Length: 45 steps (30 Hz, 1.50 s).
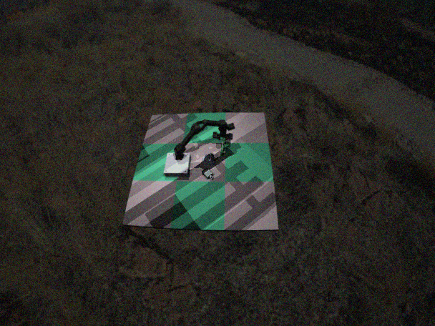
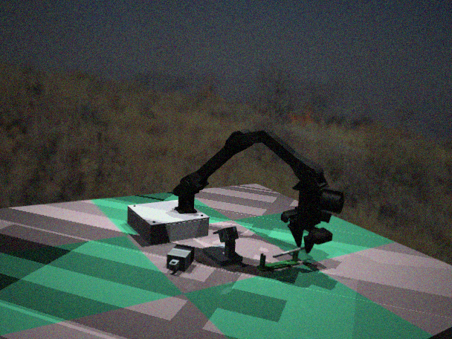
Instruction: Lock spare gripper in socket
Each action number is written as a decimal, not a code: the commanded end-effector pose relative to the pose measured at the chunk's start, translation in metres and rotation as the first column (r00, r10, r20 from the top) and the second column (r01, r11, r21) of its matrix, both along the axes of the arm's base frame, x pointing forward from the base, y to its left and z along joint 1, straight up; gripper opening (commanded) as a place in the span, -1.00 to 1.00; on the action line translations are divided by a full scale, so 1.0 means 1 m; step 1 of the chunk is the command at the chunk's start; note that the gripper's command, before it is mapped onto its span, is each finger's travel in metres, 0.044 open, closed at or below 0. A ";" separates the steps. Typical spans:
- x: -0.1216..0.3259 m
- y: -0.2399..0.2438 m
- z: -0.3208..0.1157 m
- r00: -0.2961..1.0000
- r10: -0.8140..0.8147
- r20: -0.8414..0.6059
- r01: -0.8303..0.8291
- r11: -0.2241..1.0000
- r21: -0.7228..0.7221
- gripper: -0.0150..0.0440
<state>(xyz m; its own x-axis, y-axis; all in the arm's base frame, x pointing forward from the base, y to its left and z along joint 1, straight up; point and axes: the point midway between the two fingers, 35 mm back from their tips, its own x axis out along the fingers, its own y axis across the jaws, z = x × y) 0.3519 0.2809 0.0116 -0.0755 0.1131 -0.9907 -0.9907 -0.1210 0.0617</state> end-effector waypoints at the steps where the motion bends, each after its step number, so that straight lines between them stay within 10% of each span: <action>1: 0.000 0.000 0.011 1.000 0.000 0.002 0.000 1.000 0.001 0.19; 26: -0.012 -0.008 0.061 0.999 -0.001 -0.054 -0.001 0.999 -0.039 0.19; 31: -0.012 -0.009 0.052 0.998 -0.001 -0.057 -0.001 0.999 -0.041 0.63; 37: 0.008 -0.055 0.105 0.997 0.001 0.073 0.000 1.000 -0.010 0.12; 45: 0.009 -0.063 0.112 0.996 0.000 0.093 0.000 1.000 -0.008 0.12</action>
